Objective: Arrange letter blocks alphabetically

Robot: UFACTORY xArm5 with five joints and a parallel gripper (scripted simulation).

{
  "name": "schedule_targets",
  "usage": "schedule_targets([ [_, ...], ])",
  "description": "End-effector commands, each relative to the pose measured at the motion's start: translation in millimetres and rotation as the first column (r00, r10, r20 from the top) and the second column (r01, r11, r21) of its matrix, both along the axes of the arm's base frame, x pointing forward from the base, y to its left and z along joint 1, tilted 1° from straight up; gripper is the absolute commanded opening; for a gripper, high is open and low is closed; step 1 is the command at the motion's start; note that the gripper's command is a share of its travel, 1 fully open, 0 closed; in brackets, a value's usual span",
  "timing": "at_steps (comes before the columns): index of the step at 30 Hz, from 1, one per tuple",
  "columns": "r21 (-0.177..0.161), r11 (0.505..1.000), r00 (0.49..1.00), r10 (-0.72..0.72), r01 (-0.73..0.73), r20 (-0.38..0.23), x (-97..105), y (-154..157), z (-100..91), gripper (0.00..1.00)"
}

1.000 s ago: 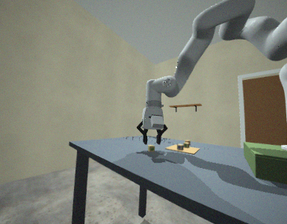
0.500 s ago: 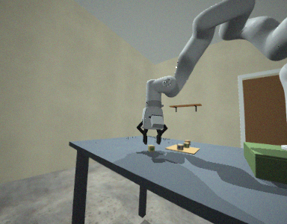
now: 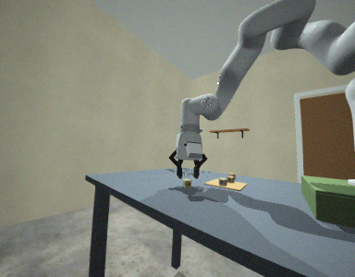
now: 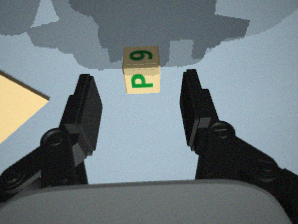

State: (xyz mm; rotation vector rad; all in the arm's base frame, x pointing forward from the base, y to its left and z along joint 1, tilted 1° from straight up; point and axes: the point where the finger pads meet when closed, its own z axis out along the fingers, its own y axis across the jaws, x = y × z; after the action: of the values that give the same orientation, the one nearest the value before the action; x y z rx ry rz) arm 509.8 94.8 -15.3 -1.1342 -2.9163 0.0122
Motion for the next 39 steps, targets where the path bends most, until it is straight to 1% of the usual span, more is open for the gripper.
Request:
schedule_targets([
  [1,0.001,1.0,1.0,0.0,0.0,0.004,1.5,0.3,1.5,0.63],
  [29,0.001,1.0,1.0,0.0,0.0,0.004,1.5,0.3,1.0,0.63],
  [34,0.001,1.0,1.0,0.0,0.0,0.004,1.4,0.2,-3.4,0.63],
  [39,0.001,1.0,1.0,0.0,0.0,0.004,1.2,0.2,-11.6,0.63],
])
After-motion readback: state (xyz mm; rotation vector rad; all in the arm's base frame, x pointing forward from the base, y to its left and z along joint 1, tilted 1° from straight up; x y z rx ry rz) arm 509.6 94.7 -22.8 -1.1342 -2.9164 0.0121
